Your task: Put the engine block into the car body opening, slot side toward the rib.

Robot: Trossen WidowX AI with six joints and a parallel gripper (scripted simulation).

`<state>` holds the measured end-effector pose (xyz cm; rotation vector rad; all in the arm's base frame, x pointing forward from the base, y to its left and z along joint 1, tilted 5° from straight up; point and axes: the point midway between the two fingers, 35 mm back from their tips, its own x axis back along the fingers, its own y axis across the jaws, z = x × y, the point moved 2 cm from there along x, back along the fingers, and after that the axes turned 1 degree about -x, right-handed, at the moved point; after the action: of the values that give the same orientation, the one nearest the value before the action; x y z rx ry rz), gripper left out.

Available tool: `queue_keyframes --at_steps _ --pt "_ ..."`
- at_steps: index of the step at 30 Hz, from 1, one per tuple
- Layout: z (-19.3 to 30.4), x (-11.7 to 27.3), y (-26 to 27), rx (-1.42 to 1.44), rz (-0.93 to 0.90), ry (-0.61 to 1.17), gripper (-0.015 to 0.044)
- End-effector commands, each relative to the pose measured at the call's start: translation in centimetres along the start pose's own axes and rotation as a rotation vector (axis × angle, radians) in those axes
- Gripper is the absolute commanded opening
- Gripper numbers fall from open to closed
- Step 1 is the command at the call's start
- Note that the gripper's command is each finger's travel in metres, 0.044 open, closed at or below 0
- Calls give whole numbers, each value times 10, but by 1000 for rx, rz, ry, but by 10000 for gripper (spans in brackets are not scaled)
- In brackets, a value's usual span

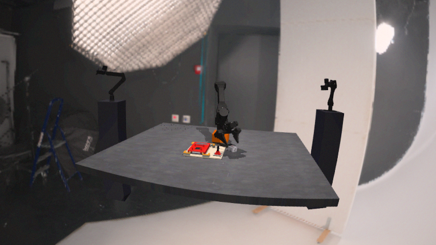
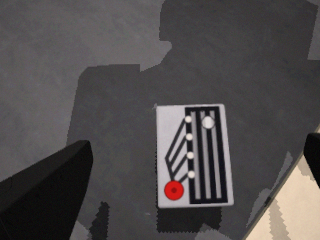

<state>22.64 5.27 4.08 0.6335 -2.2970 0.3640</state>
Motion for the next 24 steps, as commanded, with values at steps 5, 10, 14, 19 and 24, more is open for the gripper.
queue_keyframes --at_steps 5,10,14,19,24 --pt "-2 -2 -1 -150 0 35 440" --pt "-5 -3 -2 -316 5 74 440" --pt "-6 -4 -2 -451 13 103 440" --pt "-9 -5 -3 -619 28 140 440" --pt "-11 -7 -3 -788 52 176 440"
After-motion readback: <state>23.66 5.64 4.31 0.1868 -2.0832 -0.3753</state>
